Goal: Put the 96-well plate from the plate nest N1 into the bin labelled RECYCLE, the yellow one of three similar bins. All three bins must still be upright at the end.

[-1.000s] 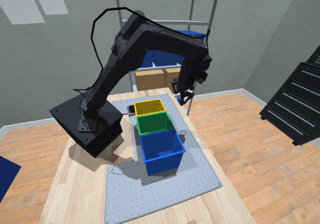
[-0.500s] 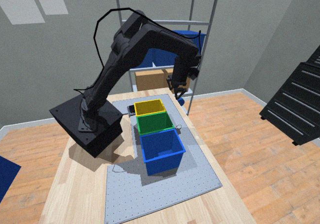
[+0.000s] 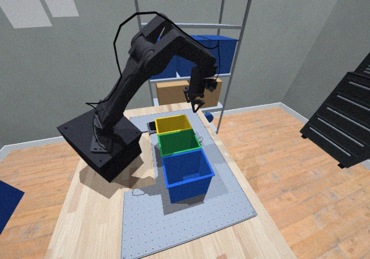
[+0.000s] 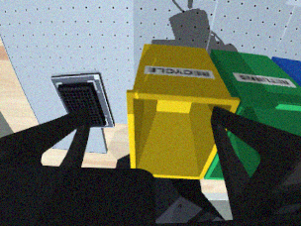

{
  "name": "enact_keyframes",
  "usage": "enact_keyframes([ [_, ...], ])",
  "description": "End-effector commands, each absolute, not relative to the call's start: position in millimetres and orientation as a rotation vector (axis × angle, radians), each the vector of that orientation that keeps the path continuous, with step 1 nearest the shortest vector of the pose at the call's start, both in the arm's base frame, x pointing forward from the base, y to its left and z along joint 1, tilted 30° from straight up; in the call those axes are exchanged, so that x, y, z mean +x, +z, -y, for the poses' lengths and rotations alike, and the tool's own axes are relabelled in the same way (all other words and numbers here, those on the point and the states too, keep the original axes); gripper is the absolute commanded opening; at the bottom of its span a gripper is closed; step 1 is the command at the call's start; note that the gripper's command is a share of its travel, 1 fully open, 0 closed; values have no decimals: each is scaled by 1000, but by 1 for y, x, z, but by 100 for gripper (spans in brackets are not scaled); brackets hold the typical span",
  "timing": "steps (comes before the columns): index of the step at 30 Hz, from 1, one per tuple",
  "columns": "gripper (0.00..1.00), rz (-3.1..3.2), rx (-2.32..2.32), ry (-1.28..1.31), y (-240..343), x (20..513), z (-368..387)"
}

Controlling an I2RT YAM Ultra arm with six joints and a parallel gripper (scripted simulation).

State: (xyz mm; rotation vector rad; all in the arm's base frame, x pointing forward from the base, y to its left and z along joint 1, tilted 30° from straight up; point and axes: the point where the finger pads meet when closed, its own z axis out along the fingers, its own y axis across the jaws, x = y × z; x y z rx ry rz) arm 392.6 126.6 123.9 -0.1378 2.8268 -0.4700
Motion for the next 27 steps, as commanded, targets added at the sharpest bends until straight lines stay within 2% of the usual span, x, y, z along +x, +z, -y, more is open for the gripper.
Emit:
enact_keyframes([
  [1,100,-2768,-134,-438,130,392,-149],
  [27,100,-2777,-198,-506,60,335,-211],
])
